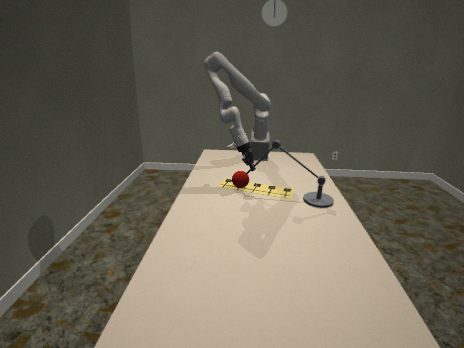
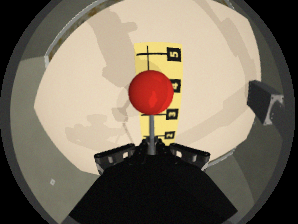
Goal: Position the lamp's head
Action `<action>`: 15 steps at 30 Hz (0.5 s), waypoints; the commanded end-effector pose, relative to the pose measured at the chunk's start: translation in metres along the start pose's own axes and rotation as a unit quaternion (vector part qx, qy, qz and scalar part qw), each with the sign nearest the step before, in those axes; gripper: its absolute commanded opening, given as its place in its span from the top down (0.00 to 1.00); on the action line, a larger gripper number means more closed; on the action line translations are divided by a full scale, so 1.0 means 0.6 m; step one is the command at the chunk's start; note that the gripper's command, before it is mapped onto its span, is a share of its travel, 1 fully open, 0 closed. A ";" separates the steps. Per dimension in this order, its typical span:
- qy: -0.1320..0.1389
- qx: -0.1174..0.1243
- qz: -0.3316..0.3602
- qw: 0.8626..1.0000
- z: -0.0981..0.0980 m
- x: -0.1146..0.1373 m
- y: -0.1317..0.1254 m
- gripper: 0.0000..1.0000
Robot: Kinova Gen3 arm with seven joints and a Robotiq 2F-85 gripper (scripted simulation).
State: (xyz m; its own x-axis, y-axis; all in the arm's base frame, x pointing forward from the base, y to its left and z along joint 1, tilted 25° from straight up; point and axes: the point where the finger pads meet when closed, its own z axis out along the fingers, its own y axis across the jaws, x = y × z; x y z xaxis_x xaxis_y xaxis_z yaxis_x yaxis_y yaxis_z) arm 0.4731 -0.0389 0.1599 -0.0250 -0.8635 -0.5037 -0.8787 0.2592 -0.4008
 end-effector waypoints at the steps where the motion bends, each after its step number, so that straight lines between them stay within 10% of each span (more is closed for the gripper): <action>1: 0.000 0.000 -0.001 1.000 -0.003 -0.010 -0.001 1.00; 15: -0.001 -0.002 -0.004 1.000 -0.017 -0.076 -0.002 1.00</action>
State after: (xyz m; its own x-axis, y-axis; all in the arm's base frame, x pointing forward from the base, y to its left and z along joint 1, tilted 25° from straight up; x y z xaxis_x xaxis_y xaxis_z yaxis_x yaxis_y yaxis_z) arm 0.4697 -0.0109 0.1854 -0.0313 -0.8600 -0.5093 -0.8807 0.2647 -0.3928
